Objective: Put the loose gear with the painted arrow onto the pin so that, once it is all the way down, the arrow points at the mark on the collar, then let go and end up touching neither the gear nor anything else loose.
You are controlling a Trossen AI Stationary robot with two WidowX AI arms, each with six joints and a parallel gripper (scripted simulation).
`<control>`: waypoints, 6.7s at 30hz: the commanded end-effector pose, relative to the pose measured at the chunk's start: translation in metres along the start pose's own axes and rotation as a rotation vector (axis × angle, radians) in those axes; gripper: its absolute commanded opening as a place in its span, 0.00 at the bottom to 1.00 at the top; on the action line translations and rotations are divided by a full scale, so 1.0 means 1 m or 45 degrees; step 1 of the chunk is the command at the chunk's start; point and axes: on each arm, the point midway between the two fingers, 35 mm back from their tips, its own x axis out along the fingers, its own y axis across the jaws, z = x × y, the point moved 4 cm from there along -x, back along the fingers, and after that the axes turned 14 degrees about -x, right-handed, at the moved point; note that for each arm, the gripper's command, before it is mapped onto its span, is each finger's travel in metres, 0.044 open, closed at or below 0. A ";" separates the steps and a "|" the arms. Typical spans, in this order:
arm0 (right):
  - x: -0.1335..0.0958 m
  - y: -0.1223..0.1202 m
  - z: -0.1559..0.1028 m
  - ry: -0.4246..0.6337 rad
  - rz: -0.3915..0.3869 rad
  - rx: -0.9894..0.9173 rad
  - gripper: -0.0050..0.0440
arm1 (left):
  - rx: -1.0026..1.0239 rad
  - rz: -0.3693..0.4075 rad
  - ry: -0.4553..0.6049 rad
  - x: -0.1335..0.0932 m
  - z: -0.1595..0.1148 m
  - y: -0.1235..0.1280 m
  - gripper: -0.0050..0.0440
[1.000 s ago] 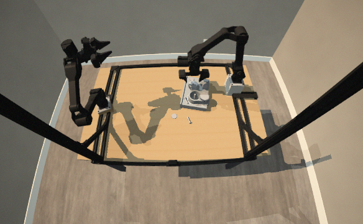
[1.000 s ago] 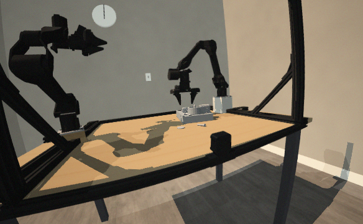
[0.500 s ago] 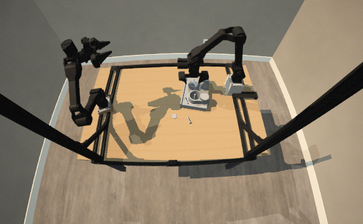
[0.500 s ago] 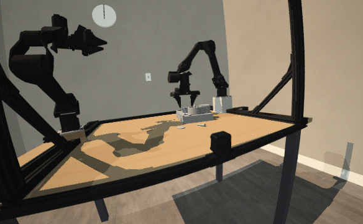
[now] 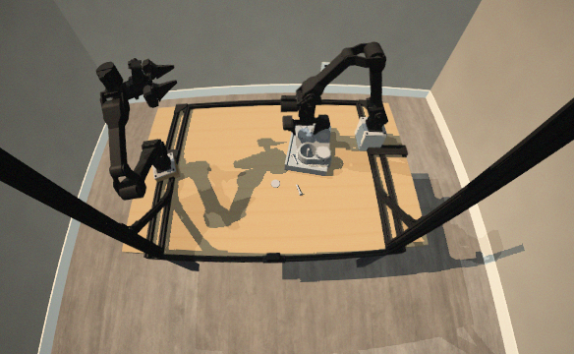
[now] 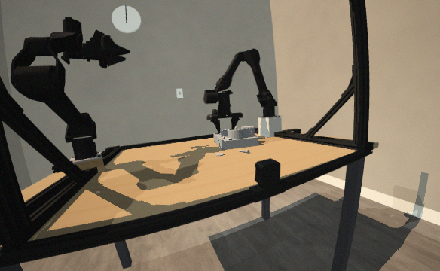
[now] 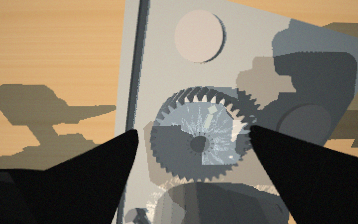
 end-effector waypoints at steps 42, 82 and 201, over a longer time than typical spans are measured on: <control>-0.057 -0.001 -0.001 0.010 -0.012 0.000 0.10 | 0.000 -0.001 0.000 0.000 0.000 0.000 0.92; -0.058 0.011 -0.036 0.014 -0.006 -1.166 0.10 | 0.000 -0.001 0.000 0.000 0.000 0.000 0.92; -0.029 0.022 -0.096 0.018 0.005 -2.852 0.10 | 0.000 -0.001 0.000 0.000 0.000 0.000 0.92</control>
